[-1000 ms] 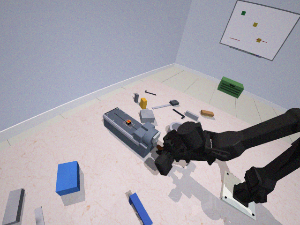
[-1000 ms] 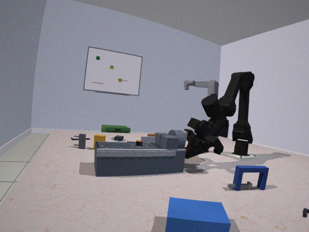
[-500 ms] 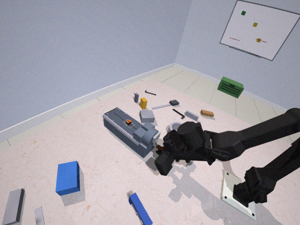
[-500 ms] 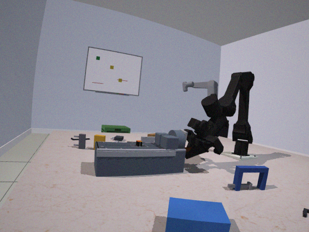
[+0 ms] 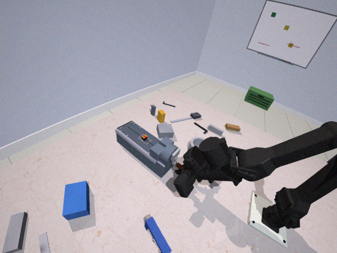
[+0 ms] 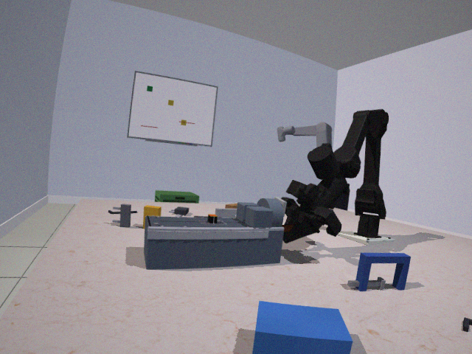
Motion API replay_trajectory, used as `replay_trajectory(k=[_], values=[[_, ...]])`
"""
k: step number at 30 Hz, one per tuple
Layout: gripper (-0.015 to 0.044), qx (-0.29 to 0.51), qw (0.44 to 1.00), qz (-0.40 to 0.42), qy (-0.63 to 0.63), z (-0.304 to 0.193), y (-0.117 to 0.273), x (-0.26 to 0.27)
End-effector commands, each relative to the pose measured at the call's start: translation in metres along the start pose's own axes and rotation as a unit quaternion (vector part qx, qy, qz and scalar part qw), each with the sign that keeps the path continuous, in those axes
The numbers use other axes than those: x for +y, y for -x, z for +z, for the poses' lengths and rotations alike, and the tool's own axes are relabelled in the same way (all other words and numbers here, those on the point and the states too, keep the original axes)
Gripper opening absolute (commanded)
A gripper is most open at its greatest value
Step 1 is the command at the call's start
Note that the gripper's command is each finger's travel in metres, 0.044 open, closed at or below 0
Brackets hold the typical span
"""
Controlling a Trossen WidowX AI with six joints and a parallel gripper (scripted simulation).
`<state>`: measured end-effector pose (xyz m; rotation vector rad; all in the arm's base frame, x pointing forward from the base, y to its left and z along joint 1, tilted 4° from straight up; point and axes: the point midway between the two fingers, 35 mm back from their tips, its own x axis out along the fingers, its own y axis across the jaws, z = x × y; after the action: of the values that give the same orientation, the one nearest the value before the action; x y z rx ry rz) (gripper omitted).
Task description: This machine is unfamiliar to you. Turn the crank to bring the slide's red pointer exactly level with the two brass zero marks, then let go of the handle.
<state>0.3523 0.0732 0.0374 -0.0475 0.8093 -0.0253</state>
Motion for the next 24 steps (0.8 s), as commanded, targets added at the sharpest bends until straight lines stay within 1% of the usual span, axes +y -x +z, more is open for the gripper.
replay_trajectory(k=[1,12,15,22,24], values=[[0.0157,-0.001,1.0,0.0,0.0,0.0,0.0,0.0],[0.044,-0.001,1.0,0.0,0.0,0.0,0.0,0.0],[0.044,-0.001,1.0,0.0,0.0,0.007,0.005,0.0],[0.044,-0.001,1.0,0.0,0.0,0.034,0.033,0.0],[0.044,-0.001,1.0,0.0,0.0,0.035,0.033,0.0]])
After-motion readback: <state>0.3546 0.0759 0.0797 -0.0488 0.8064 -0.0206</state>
